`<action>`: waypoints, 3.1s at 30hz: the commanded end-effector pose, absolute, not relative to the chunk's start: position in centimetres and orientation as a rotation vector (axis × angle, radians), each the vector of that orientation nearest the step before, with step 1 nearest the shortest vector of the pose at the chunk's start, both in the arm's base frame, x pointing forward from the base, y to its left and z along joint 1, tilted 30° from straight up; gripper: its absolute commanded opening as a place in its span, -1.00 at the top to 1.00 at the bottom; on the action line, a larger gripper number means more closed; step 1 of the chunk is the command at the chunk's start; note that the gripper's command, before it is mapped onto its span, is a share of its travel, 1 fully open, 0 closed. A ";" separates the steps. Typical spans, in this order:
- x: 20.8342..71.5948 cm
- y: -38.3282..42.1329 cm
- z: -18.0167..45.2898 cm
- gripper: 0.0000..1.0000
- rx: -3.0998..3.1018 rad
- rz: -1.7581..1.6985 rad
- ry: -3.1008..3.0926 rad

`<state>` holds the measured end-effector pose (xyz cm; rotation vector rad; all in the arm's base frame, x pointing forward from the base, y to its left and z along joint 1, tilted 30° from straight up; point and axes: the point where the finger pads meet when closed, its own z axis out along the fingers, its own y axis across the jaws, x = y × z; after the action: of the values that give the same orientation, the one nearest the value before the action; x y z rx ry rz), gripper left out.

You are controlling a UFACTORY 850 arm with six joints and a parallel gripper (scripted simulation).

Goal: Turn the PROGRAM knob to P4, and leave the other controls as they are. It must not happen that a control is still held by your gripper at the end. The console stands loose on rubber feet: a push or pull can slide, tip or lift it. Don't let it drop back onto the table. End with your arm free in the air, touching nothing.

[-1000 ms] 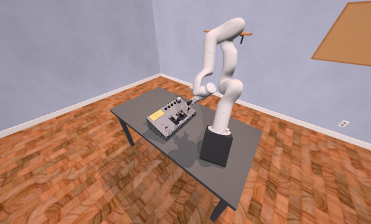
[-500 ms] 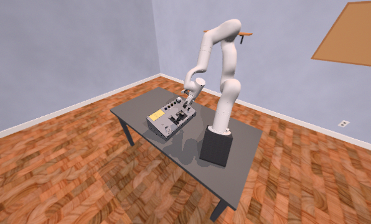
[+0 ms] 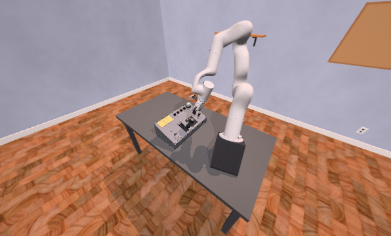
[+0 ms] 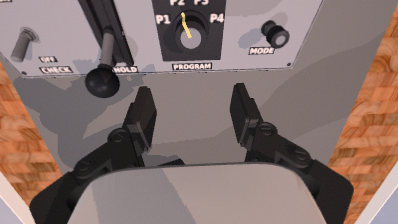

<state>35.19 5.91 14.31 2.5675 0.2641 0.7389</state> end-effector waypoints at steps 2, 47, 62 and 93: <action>35.2 6.0 14.3 -0.52 2.568 0.740 0.264; 36.5 6.5 15.0 -1.00 2.568 0.740 0.264; 42.5 9.4 18.0 -1.00 2.567 0.740 0.264; 45.1 10.6 19.3 -1.00 2.568 0.740 0.264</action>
<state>45.06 10.54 19.21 2.5674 0.2640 0.7383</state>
